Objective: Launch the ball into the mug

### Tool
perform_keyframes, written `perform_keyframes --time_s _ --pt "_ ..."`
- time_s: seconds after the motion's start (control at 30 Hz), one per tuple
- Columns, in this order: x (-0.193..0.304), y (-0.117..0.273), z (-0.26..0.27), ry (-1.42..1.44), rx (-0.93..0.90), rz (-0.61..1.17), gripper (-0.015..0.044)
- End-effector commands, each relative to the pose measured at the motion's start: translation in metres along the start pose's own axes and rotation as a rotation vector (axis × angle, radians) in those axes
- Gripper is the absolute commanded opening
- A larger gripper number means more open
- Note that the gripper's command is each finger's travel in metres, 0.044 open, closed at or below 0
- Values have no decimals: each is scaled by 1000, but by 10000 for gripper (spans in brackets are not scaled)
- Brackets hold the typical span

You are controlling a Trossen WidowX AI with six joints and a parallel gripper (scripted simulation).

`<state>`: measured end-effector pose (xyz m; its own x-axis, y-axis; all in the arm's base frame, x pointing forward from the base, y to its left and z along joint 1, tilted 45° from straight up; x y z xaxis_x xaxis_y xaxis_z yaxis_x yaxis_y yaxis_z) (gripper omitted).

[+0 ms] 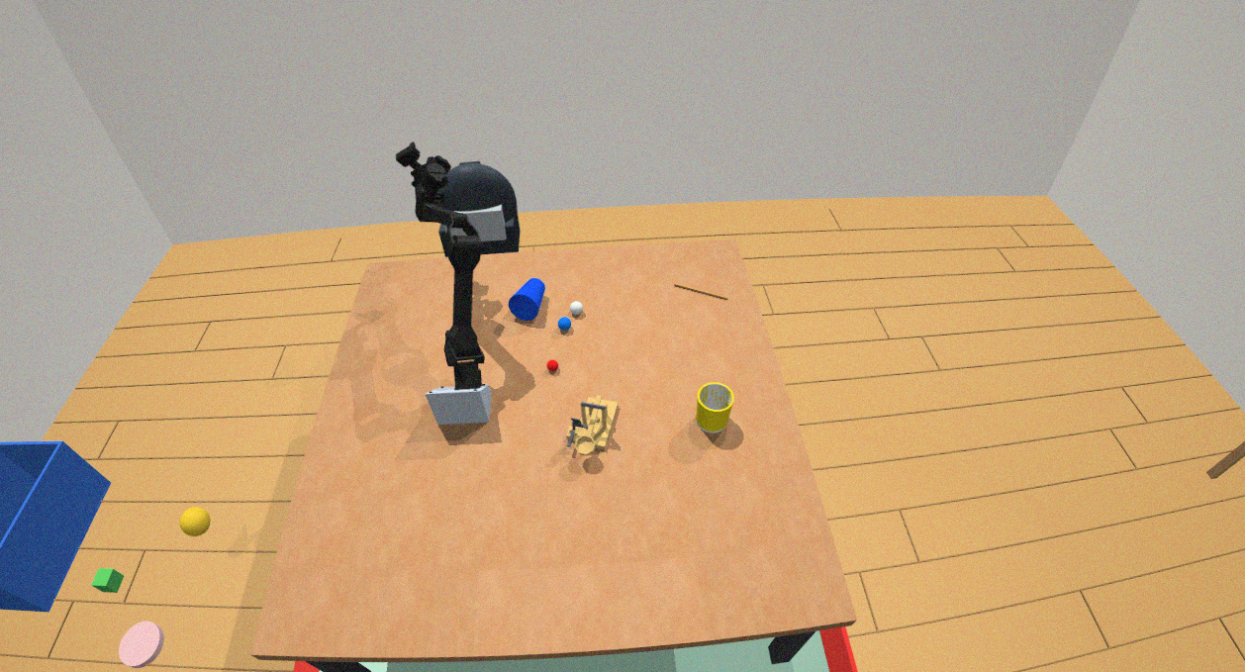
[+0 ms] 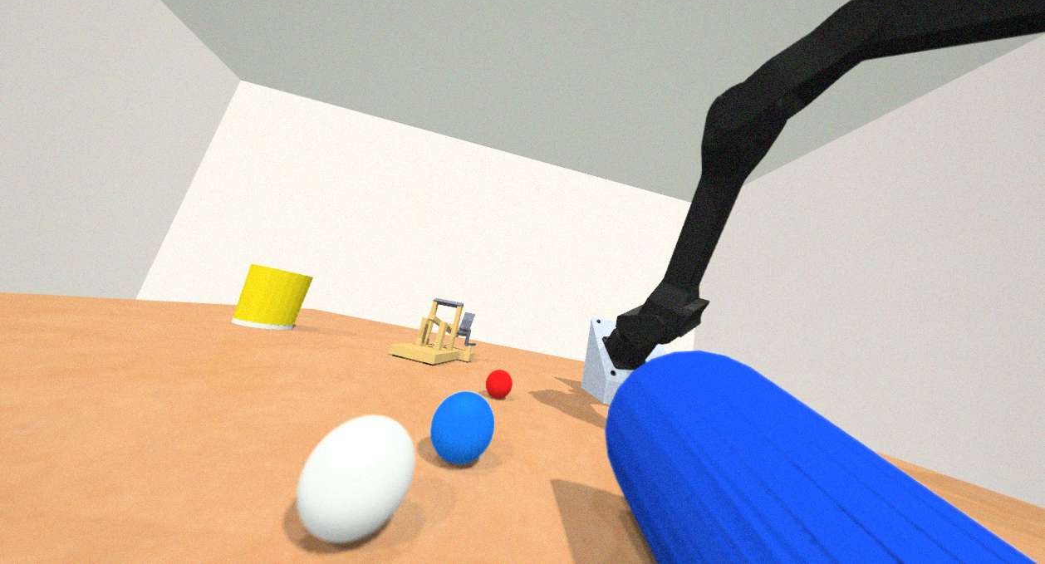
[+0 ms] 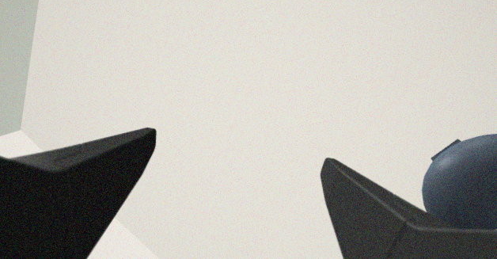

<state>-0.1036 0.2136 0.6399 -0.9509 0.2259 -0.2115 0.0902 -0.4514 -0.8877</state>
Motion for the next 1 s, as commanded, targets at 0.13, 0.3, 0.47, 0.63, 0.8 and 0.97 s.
perform_keyframes --time_s 0.13,0.3,0.47,0.63,0.8,0.97 --pt "0 -1 -11 62 24 12 440" --pt "-4 -3 -37 205 82 40 440" --pt "-10 -3 -65 352 146 72 440" --pt "-20 -2 -93 493 214 105 440" --pt "-34 2 -122 633 289 143 440" --pt "-51 7 -151 767 368 183 440"
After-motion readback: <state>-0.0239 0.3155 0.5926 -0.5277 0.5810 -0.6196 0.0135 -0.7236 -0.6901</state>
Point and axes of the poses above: the point midway between the two fingers, 35 mm back from their tips, its own y axis back along the fingers, its own z axis across the jaws, x = y × z, the point moved 6 cm from there along y, back along the fingers, and after that the axes turned 13 degrees about -y, right-handed, at the moved point
